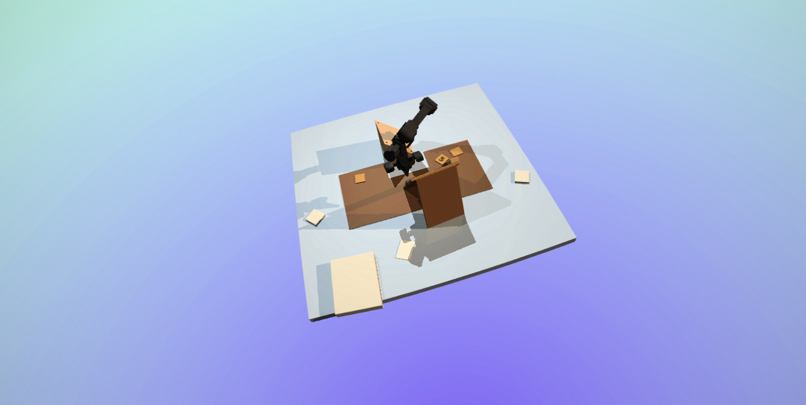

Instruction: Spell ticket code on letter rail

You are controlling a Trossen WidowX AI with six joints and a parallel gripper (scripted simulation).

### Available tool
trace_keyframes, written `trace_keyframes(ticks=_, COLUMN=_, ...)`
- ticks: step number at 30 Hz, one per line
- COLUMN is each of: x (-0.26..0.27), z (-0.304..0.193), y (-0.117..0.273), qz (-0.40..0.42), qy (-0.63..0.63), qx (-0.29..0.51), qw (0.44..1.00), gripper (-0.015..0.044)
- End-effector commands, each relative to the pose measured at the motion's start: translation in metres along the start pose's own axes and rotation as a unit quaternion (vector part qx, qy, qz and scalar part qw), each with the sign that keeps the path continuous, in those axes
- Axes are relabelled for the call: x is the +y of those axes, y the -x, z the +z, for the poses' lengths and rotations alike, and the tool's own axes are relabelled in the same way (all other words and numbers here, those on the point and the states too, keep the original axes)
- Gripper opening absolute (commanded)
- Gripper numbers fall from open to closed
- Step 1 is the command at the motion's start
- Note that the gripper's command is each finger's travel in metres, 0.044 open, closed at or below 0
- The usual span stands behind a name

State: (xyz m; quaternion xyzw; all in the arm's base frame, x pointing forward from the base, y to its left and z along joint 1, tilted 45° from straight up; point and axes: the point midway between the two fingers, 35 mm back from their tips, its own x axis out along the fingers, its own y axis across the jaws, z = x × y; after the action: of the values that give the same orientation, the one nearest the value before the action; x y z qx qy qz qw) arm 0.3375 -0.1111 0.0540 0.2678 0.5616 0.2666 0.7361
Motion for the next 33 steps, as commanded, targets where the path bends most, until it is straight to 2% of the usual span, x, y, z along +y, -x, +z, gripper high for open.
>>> trace_keyframes(ticks=1, x=0.000, z=-0.003, y=0.005, qz=-0.002, qy=0.001, qx=0.000, qw=1.000, gripper=0.0000)
trace_keyframes(ticks=4, x=0.000, z=-0.003, y=0.005, qz=-0.002, qy=0.001, qx=0.000, qw=1.000, gripper=0.0000)
trace_keyframes(ticks=7, x=0.009, z=-0.006, y=0.020, qz=0.000, qy=0.001, qx=-0.034, qw=0.999, gripper=0.0079)
trace_keyframes(ticks=15, x=0.061, z=-0.043, y=0.091, qz=-0.001, qy=0.005, qx=-0.204, qw=0.979, gripper=0.0289)
trace_keyframes(ticks=21, x=0.098, z=-0.075, y=0.120, qz=-0.001, qy=-0.004, qx=-0.325, qw=0.946, gripper=0.0440)
trace_keyframes(ticks=33, x=0.102, z=-0.079, y=0.121, qz=-0.001, qy=-0.005, qx=-0.337, qw=0.941, gripper=0.0440)
